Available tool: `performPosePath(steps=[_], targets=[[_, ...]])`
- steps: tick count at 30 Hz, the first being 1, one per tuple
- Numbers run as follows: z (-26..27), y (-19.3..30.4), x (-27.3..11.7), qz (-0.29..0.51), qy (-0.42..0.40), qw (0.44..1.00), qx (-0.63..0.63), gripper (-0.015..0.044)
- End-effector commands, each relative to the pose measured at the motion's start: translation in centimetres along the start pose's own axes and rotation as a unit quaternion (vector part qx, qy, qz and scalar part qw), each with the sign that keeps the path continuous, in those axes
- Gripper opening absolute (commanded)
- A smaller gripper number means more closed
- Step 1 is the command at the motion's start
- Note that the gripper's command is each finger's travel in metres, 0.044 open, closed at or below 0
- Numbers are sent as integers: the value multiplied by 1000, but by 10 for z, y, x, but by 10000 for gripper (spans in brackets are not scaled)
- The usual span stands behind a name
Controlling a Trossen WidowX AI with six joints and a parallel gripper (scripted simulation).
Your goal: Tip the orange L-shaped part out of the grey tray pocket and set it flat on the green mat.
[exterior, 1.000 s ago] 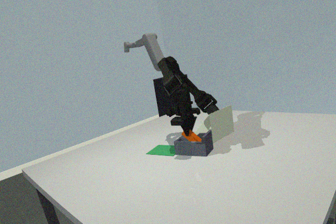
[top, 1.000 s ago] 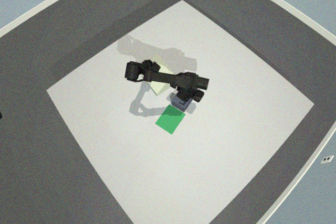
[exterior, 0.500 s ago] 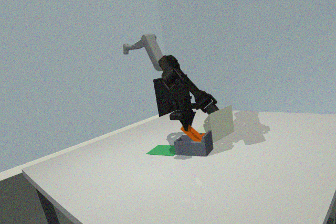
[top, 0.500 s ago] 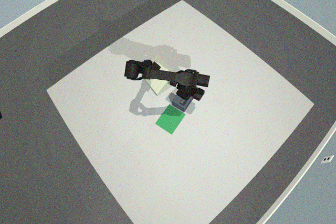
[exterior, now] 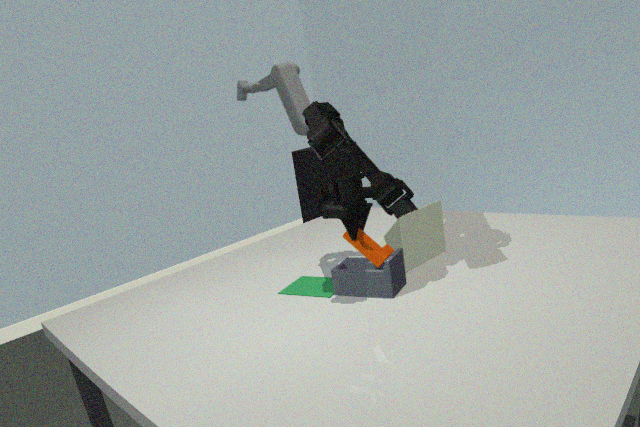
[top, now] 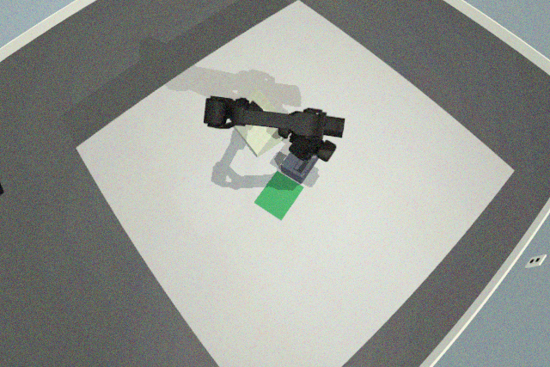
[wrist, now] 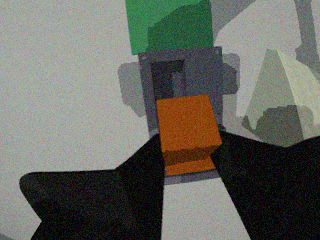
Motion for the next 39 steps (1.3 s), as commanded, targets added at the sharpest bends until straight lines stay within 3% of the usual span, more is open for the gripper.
performPosePath(steps=[1,20,39], targets=[[1,0,-7,2,-1,1000,3,0],[-1,-5,-22,2,-1,1000,3,0],[-31,-103,-18,-1,0,1000,3,0]])
Point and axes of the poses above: the point midway between the two fingers, 35 mm back from their tips, its own x axis out along the fingers, its own z axis across the jaws, y = z × x, the point moved 1 cm from there along -x, back along the fingers, and after that the axes turned 12 degrees about -x, right-handed, at the moved point
